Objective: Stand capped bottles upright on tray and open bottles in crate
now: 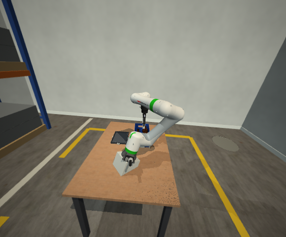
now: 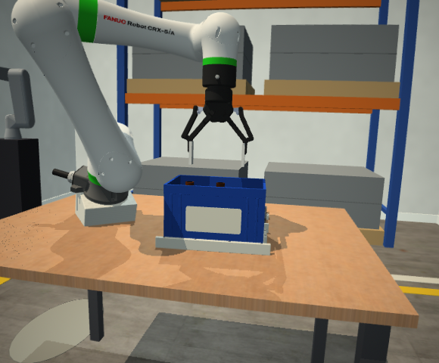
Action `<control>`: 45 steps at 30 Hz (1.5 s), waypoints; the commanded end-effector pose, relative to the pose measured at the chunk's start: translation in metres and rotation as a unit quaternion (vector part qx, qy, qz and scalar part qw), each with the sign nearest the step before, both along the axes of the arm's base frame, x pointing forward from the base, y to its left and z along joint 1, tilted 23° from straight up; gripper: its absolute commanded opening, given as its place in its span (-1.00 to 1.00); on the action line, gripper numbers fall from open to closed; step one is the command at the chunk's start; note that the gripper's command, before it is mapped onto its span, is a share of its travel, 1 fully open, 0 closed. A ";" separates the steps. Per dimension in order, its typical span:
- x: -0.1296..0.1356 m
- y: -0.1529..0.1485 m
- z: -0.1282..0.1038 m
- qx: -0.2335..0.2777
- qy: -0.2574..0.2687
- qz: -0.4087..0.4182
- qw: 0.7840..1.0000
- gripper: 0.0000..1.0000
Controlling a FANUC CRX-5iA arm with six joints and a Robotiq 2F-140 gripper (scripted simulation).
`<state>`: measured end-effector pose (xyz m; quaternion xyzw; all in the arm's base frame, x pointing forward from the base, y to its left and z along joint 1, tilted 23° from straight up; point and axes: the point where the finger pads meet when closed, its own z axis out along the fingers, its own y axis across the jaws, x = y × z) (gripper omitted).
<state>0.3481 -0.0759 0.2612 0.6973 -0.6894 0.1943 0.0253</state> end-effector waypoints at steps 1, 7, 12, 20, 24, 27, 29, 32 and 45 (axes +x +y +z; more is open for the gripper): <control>0.000 0.000 0.000 0.000 0.000 0.000 1.000 1.00; 0.000 0.000 0.000 0.000 0.000 0.000 1.000 1.00; 0.000 0.000 0.000 0.000 0.000 0.000 1.000 1.00; 0.000 0.000 0.000 0.000 0.000 0.000 1.000 1.00; 0.000 0.000 0.000 0.000 0.000 0.000 1.000 1.00; 0.000 0.000 0.000 0.000 0.000 0.000 1.000 1.00; 0.000 0.000 0.000 0.000 0.000 0.000 1.000 1.00; 0.000 0.000 0.000 0.000 0.000 0.000 1.000 1.00; 0.000 0.019 -0.006 0.000 0.000 0.000 1.000 1.00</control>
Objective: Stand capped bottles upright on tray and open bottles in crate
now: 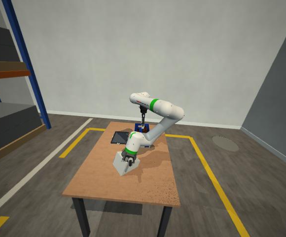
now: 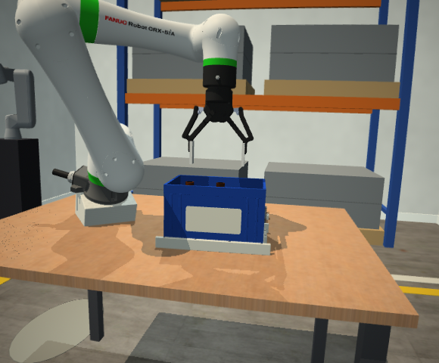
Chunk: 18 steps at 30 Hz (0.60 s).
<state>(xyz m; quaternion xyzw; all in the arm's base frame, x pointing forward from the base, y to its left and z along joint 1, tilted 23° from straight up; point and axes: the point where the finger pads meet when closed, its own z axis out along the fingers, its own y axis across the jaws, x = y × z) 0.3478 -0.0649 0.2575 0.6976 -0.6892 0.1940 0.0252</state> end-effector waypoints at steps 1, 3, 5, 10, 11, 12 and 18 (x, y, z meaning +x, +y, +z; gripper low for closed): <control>0.000 0.011 -0.003 0.000 0.000 0.000 1.000 1.00; 0.000 0.018 -0.006 0.000 0.000 0.000 1.000 1.00; -0.001 0.024 -0.008 0.000 0.000 0.000 1.000 1.00; -0.001 0.037 -0.012 0.000 0.000 0.000 1.000 1.00; -0.001 0.037 -0.012 0.000 0.000 0.000 1.000 1.00; -0.001 0.036 -0.012 0.000 0.000 0.000 1.000 1.00; 0.001 0.052 -0.017 0.000 0.000 0.000 1.000 1.00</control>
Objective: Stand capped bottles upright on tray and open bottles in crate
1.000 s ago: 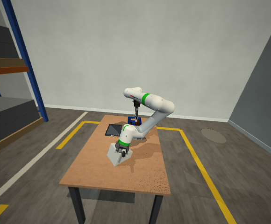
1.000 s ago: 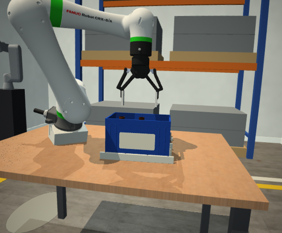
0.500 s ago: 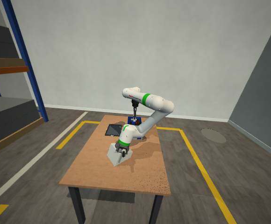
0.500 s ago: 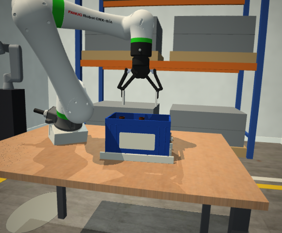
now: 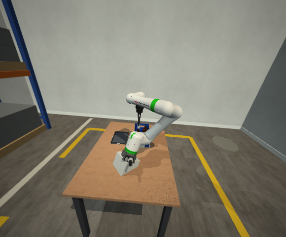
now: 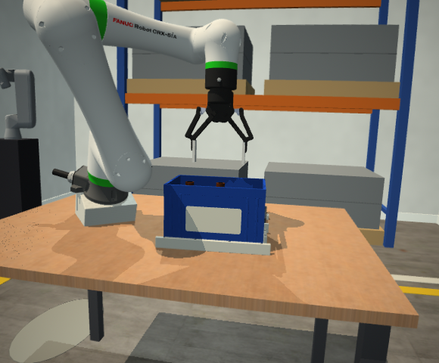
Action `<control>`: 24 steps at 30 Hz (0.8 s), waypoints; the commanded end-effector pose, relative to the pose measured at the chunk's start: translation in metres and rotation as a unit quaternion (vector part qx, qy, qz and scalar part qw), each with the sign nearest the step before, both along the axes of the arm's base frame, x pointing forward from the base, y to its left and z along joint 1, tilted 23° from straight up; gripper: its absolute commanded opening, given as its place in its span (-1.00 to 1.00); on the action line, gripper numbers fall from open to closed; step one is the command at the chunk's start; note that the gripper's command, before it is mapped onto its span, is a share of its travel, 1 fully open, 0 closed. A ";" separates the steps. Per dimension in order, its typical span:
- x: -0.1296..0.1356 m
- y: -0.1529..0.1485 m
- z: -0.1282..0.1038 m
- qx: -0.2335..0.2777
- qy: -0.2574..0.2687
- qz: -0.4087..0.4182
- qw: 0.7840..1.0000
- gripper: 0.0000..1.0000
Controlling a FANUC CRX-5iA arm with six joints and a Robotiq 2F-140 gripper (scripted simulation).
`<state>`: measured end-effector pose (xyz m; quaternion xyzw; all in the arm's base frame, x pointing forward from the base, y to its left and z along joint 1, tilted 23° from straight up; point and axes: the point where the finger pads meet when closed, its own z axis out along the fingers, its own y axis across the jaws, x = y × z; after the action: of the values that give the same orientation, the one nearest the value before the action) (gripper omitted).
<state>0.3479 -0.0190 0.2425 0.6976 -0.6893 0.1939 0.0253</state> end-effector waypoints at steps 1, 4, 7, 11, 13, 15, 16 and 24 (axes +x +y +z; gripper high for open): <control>0.001 0.008 -0.002 0.000 0.000 0.000 1.000 1.00; 0.001 0.016 -0.005 0.000 0.000 0.000 1.000 1.00; 0.002 0.023 -0.007 0.000 0.000 0.000 1.000 1.00; 0.002 0.025 -0.007 0.000 0.000 0.000 1.000 1.00; 0.002 0.025 -0.007 0.000 0.000 0.000 1.000 1.00; 0.002 0.025 -0.007 0.000 0.000 0.000 1.000 1.00; 0.002 0.025 -0.007 0.000 0.000 0.000 1.000 1.00; 0.002 0.025 -0.007 0.000 0.000 0.000 1.000 1.00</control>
<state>0.3501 0.0055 0.2350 0.6973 -0.6895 0.1942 0.0252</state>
